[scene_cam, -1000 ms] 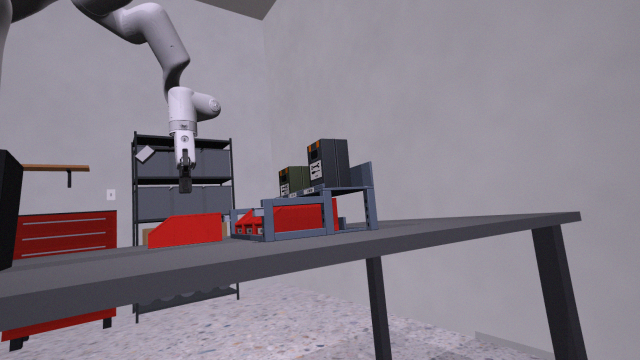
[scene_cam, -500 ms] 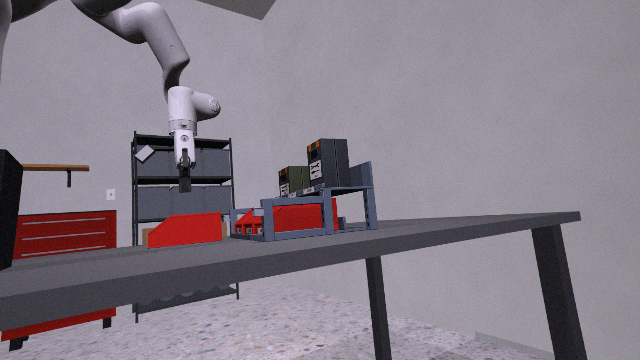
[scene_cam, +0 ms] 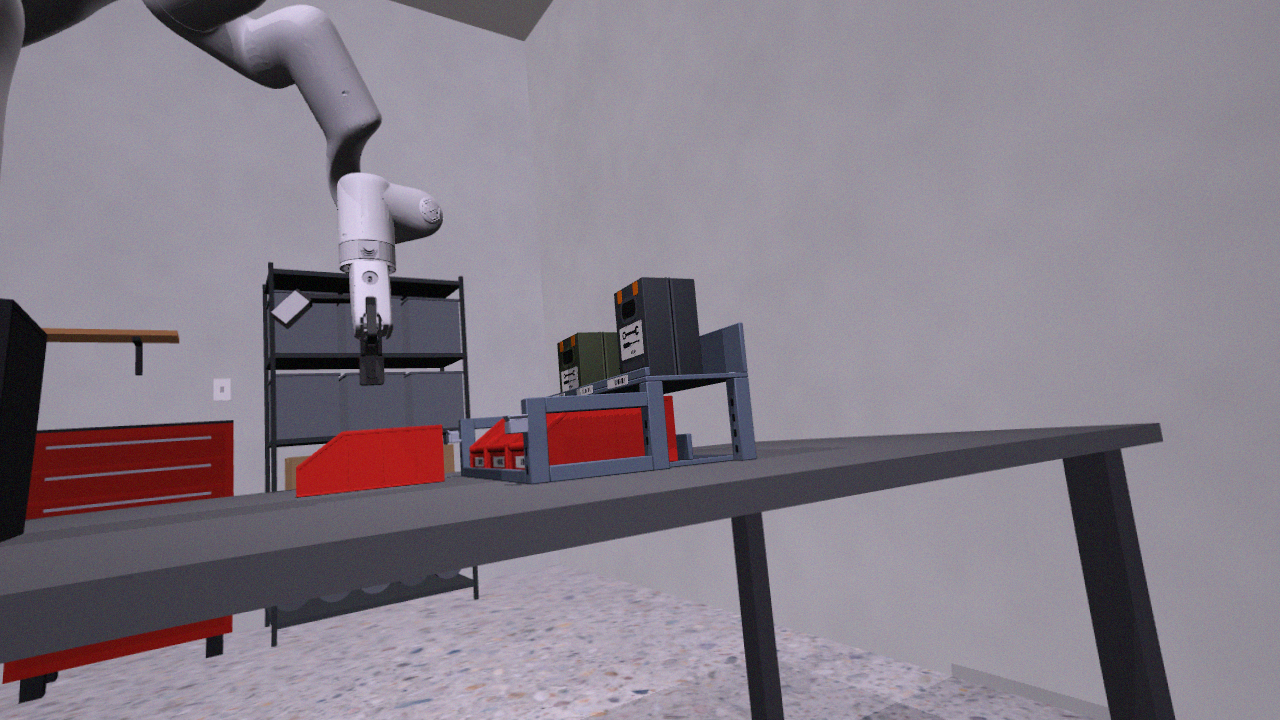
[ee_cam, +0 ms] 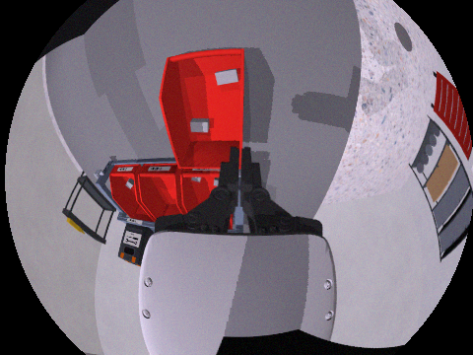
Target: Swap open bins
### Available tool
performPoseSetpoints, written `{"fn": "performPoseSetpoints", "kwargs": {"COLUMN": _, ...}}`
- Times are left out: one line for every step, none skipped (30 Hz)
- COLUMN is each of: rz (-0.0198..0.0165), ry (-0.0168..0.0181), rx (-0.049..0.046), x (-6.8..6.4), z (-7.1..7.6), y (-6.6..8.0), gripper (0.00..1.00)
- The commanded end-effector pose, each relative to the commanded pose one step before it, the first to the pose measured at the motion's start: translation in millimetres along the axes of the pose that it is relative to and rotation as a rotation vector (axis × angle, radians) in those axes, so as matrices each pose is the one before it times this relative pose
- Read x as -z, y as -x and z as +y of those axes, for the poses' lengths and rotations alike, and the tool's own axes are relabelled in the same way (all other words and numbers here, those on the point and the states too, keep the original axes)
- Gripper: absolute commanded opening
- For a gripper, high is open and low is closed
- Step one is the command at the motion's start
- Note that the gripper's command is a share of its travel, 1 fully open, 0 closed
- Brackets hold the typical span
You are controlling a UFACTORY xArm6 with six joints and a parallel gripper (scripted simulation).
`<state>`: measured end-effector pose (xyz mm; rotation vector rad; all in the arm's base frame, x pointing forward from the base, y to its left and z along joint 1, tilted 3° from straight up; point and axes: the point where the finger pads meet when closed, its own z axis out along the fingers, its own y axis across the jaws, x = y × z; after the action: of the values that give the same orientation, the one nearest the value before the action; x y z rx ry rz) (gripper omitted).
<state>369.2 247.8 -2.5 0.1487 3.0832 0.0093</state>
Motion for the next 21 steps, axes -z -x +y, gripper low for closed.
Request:
{"fn": "performPoseSetpoints", "kwargs": {"rz": -0.00200, "ry": 0.00160, "rx": -0.16599, "x": -1.79, "z": -14.02, "y": 19.12, "gripper": 0.00}}
{"fn": "performPoseSetpoints", "kwargs": {"rz": 0.00020, "ry": -0.00018, "rx": -0.08421, "x": -1.55, "z": -6.27, "y": 10.00, "gripper": 0.00}}
{"fn": "performPoseSetpoints", "kwargs": {"rz": 0.00019, "ry": 0.00005, "rx": -0.06742, "x": -1.82, "z": -6.77, "y": 12.19, "gripper": 0.00}}
{"fn": "performPoseSetpoints", "kwargs": {"rz": 0.00036, "ry": 0.00064, "rx": -0.03180, "x": -2.04, "z": -7.23, "y": 14.03, "gripper": 0.00}}
{"fn": "performPoseSetpoints", "kwargs": {"rz": 0.00012, "ry": 0.00003, "rx": -0.03992, "x": 0.00, "z": 0.00, "y": 0.00, "gripper": 0.00}}
{"fn": "performPoseSetpoints", "kwargs": {"rz": 0.00056, "ry": 0.00121, "rx": -0.04528, "x": -2.19, "z": -7.40, "y": 15.55, "gripper": 0.00}}
{"fn": "performPoseSetpoints", "kwargs": {"rz": 0.00000, "ry": 0.00000, "rx": 0.00000, "x": 0.00, "z": 0.00, "y": 0.00, "gripper": 0.00}}
{"fn": "performPoseSetpoints", "kwargs": {"rz": 0.00000, "ry": 0.00000, "rx": 0.00000, "x": 0.00, "z": 0.00, "y": 0.00, "gripper": 0.00}}
{"fn": "performPoseSetpoints", "kwargs": {"rz": 0.00003, "ry": 0.00104, "rx": -0.13964, "x": -2.27, "z": -7.76, "y": 16.44, "gripper": 0.00}}
{"fn": "performPoseSetpoints", "kwargs": {"rz": 0.00039, "ry": 0.00157, "rx": -0.03863, "x": -2.29, "z": -6.29, "y": 17.50, "gripper": 0.00}}
{"fn": "performPoseSetpoints", "kwargs": {"rz": -0.00014, "ry": -0.00014, "rx": -0.03908, "x": 0.00, "z": 0.00, "y": 0.00, "gripper": 0.00}}
{"fn": "performPoseSetpoints", "kwargs": {"rz": -0.00021, "ry": -0.00019, "rx": -0.04260, "x": 0.00, "z": 0.00, "y": 0.00, "gripper": 0.00}}
{"fn": "performPoseSetpoints", "kwargs": {"rz": 0.00063, "ry": 0.00216, "rx": -0.04588, "x": -2.23, "z": -4.90, "y": 17.80, "gripper": 0.00}}
{"fn": "performPoseSetpoints", "kwargs": {"rz": -0.00029, "ry": -0.00025, "rx": -0.04683, "x": 0.00, "z": 0.00, "y": 0.00, "gripper": 0.00}}
{"fn": "performPoseSetpoints", "kwargs": {"rz": 0.00079, "ry": 0.00211, "rx": -0.04660, "x": -2.10, "z": -3.84, "y": 17.34, "gripper": 0.00}}
{"fn": "performPoseSetpoints", "kwargs": {"rz": -0.00027, "ry": -0.00022, "rx": -0.04634, "x": 0.00, "z": 0.00, "y": 0.00, "gripper": 0.00}}
{"fn": "performPoseSetpoints", "kwargs": {"rz": 0.00083, "ry": 0.00202, "rx": -0.04630, "x": -1.91, "z": -2.71, "y": 16.29, "gripper": 0.00}}
{"fn": "performPoseSetpoints", "kwargs": {"rz": -0.00040, "ry": -0.00025, "rx": -0.04633, "x": 0.00, "z": 0.00, "y": 0.00, "gripper": 0.00}}
{"fn": "performPoseSetpoints", "kwargs": {"rz": 0.00076, "ry": 0.00181, "rx": -0.04636, "x": -1.67, "z": -1.59, "y": 14.70, "gripper": 0.00}}
{"fn": "performPoseSetpoints", "kwargs": {"rz": -0.00051, "ry": -0.00033, "rx": -0.04628, "x": 0.00, "z": 0.00, "y": 0.00, "gripper": 0.00}}
{"fn": "performPoseSetpoints", "kwargs": {"rz": 0.00070, "ry": 0.00153, "rx": -0.04617, "x": -1.41, "z": -0.59, "y": 12.64, "gripper": 0.00}}
